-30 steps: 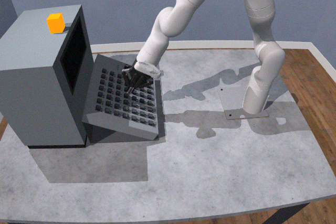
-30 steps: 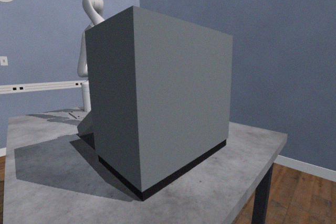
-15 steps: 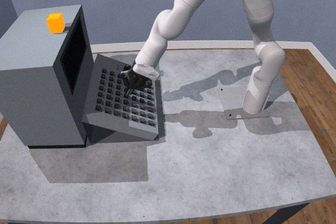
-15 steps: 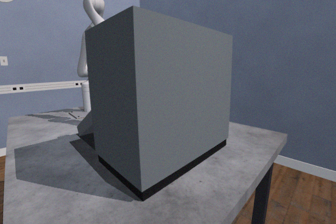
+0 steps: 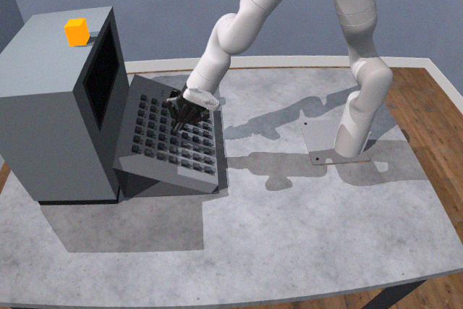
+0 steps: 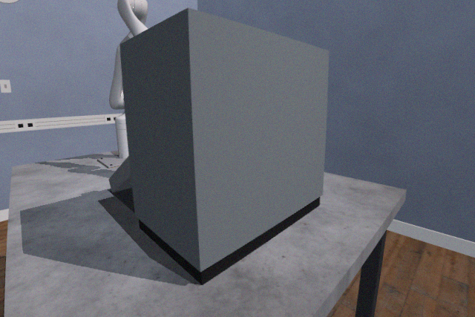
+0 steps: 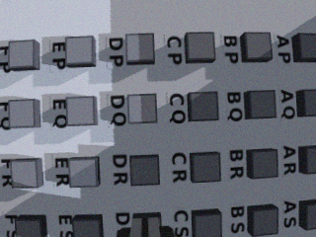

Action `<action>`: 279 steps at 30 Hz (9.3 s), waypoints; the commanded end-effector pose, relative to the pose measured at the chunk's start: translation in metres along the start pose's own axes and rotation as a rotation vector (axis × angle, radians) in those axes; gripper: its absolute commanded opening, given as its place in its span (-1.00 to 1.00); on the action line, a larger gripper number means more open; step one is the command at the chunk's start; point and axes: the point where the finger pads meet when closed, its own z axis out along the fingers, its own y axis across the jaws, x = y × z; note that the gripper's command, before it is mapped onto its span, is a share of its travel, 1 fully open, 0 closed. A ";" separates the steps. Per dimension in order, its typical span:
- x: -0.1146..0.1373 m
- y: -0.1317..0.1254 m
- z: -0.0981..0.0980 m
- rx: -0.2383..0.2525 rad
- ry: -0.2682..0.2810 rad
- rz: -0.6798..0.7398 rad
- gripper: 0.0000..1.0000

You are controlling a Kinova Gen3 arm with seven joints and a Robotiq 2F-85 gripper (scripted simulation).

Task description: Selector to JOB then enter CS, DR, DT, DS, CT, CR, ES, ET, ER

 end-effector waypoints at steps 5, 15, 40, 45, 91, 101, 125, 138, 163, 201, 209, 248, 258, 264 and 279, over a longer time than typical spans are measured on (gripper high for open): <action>0.000 0.001 0.000 -0.002 0.000 0.000 -0.80; 0.000 0.001 0.002 -0.002 0.000 0.000 -0.80; 0.000 0.001 0.009 -0.002 0.000 0.000 -0.80; 0.000 0.001 0.009 -0.002 0.000 0.000 -0.80; 0.000 0.001 0.010 -0.002 0.000 0.000 -0.80; 0.000 0.001 0.010 -0.002 0.000 0.000 -0.80; 0.000 0.001 0.010 -0.002 0.000 0.000 -0.80; 0.000 0.001 0.009 -0.002 0.000 0.000 -0.80; 0.000 0.001 -0.021 -0.002 0.000 0.000 -0.80; -0.033 0.002 -0.027 -0.002 0.000 -0.327 -0.80; -0.061 0.002 -0.030 -0.002 -0.001 -0.598 -0.80; -0.157 0.005 -0.041 -0.002 -0.002 -1.545 -0.80; -0.160 0.005 -0.042 -0.002 -0.002 -1.570 -0.80; -0.160 0.005 -0.042 -0.002 -0.002 -1.571 0.20; -0.160 0.005 -0.042 -0.002 -0.002 -1.571 0.20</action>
